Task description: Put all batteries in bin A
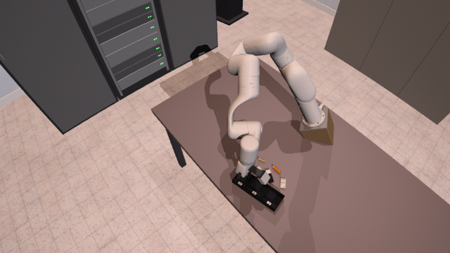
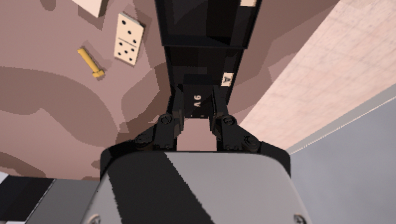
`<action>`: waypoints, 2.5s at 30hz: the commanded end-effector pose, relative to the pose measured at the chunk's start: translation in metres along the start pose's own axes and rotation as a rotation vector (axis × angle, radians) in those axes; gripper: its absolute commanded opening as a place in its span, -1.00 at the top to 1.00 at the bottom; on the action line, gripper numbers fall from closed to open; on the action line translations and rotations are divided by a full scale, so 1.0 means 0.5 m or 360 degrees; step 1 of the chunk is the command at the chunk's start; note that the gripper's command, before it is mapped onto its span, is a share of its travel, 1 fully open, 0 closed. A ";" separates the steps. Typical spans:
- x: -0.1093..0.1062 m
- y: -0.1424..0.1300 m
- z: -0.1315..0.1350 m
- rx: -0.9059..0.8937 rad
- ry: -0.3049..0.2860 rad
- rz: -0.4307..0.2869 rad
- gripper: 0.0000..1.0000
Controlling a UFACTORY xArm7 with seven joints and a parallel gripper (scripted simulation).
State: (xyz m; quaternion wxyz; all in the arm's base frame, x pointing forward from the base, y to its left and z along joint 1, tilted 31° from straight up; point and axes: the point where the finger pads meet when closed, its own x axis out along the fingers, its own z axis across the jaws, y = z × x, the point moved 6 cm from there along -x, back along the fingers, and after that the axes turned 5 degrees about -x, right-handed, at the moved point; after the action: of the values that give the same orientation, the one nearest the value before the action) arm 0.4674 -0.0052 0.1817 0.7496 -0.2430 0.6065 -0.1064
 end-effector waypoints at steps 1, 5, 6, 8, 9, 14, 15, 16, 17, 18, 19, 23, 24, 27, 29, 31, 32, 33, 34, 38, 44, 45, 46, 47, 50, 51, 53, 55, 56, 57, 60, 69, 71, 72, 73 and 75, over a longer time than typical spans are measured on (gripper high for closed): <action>-0.003 0.000 0.002 -0.0001 -0.0007 0.0000 1.00; -0.003 0.000 0.001 -0.0001 -0.0007 0.0000 1.00; -0.003 0.000 0.001 -0.0001 -0.0007 0.0000 1.00; -0.003 0.000 0.000 -0.0001 -0.0007 0.0000 1.00; -0.003 0.000 0.000 -0.0001 -0.0007 0.0000 1.00; 0.009 0.000 0.000 -0.0001 -0.0007 0.0000 1.00; 0.013 0.000 0.000 -0.0001 -0.0007 0.0000 1.00; 0.017 0.000 0.000 -0.0001 -0.0007 0.0000 1.00; 0.021 0.000 0.000 -0.0001 -0.0007 0.0000 1.00; 0.025 0.000 0.000 -0.0001 -0.0007 0.0000 1.00; 0.029 0.000 0.000 -0.0001 -0.0007 0.0000 1.00; 0.045 0.000 0.000 -0.0002 -0.0007 0.0000 1.00; 0.049 0.000 0.000 -0.0002 -0.0007 0.0000 1.00; 0.061 0.000 0.000 -0.0002 -0.0007 0.0000 1.00; 0.061 0.000 0.000 -0.0002 -0.0007 0.0000 1.00; 0.069 0.000 0.000 -0.0002 -0.0007 0.0000 1.00; 0.073 0.000 0.000 -0.0002 -0.0007 0.0000 1.00; 0.077 0.000 0.000 -0.0002 -0.0007 0.0000 1.00; 0.081 0.000 0.000 -0.0002 -0.0007 0.0000 1.00; 0.086 0.000 0.000 -0.0002 -0.0007 0.0000 1.00; 0.086 0.000 0.000 -0.0002 -0.0007 0.0000 1.00; 0.086 0.000 0.000 -0.0002 -0.0007 0.0000 1.00; 0.086 0.000 0.000 -0.0002 -0.0007 0.0000 1.00; 0.086 0.000 0.000 -0.0002 -0.0007 0.0000 1.00; 0.086 0.000 0.000 -0.0002 -0.0007 0.0000 0.34; 0.086 0.000 0.000 -0.0002 -0.0007 0.0000 0.34; 0.086 0.000 0.000 -0.0002 -0.0007 0.0000 0.34; 0.086 0.000 0.000 -0.0002 -0.0007 0.0000 0.34; 0.086 0.000 0.000 -0.0002 -0.0007 0.0000 0.34; 0.086 0.000 0.000 -0.0002 -0.0007 0.0000 0.34; 0.086 0.000 0.000 -0.0002 -0.0007 0.0000 0.34; 0.078 0.000 0.000 -0.0002 -0.0007 0.0000 0.34; 0.073 0.000 0.000 -0.0002 -0.0007 0.0000 0.34; 0.070 0.000 0.000 -0.0002 -0.0007 0.0000 0.34; 0.067 0.000 0.000 -0.0002 -0.0007 0.0000 0.34; 0.062 0.000 0.000 -0.0002 -0.0007 0.0000 0.34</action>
State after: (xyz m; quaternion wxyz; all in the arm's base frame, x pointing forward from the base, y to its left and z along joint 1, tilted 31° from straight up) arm 0.4748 -0.0218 0.1517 0.7498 -0.2431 0.6062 -0.1061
